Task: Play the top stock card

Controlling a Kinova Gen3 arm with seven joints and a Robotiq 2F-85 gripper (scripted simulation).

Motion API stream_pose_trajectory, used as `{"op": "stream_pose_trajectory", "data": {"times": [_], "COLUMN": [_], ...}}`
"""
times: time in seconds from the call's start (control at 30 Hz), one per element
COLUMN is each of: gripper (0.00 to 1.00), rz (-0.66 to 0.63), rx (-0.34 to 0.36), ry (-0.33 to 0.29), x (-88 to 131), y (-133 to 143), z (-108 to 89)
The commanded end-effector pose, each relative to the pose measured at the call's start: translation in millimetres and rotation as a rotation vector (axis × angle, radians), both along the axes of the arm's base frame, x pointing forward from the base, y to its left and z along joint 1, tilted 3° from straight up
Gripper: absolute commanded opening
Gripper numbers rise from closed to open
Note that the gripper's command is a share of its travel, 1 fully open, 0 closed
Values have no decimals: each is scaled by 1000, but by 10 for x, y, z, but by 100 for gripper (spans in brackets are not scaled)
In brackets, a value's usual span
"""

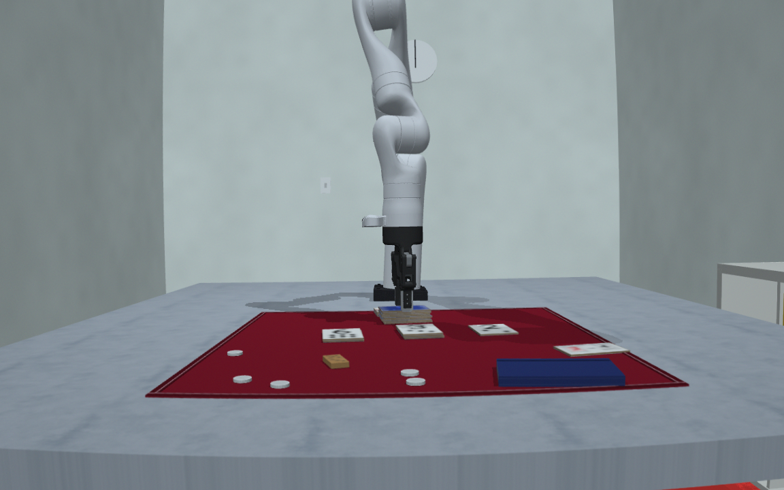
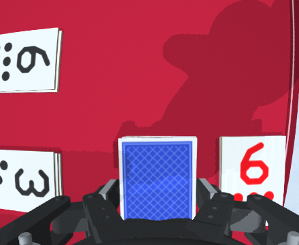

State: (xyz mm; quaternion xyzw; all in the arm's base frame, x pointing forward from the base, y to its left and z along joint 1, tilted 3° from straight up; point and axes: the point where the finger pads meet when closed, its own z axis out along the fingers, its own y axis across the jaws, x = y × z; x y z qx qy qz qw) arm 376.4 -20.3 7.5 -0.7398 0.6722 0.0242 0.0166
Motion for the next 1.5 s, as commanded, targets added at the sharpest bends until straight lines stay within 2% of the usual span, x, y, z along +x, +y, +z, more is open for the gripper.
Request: {"op": "stream_pose_trajectory", "data": {"times": [0.0,1.03,1.2,1.47], "gripper": [72,72,72,72], "rz": [0,0,0,0], "rx": [0,0,0,0], "ry": [-2,-2,-2,-2], "x": [5,5,6,6], "y": [-1,-1,-7,-8], "z": [5,7,113,125]}}
